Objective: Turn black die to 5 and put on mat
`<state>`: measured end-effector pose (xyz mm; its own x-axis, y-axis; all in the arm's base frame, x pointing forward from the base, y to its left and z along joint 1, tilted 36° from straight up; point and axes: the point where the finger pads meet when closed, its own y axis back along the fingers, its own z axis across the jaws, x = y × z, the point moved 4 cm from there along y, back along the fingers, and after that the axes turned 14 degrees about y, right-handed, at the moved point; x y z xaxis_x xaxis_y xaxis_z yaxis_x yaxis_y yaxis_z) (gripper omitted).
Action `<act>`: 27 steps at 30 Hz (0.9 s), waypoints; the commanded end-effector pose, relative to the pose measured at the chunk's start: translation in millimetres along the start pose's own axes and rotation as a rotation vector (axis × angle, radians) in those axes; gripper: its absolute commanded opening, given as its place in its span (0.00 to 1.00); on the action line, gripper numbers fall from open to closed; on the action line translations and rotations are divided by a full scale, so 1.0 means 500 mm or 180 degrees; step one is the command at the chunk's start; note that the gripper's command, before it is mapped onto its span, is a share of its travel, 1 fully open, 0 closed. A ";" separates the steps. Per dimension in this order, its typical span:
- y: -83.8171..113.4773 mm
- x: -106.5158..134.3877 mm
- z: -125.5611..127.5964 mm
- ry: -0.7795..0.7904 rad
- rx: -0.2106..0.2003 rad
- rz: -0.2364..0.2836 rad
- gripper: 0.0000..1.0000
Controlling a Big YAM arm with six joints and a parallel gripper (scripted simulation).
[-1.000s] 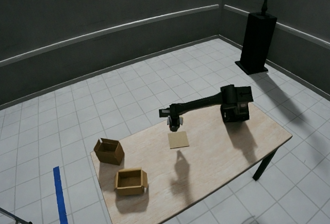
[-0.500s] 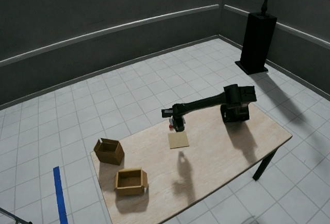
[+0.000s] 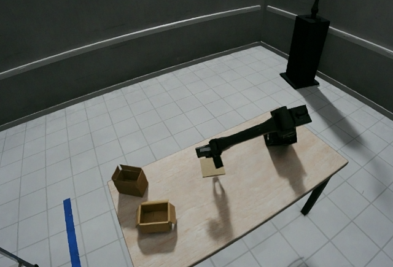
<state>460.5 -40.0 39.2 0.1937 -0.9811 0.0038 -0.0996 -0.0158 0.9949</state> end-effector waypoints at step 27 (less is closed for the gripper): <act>-0.007 -0.081 -0.065 -0.0234 0.0063 0.0951 0.20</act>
<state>468.3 -4.3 43.2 0.0964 -0.9534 0.2858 -0.1322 0.2723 0.9531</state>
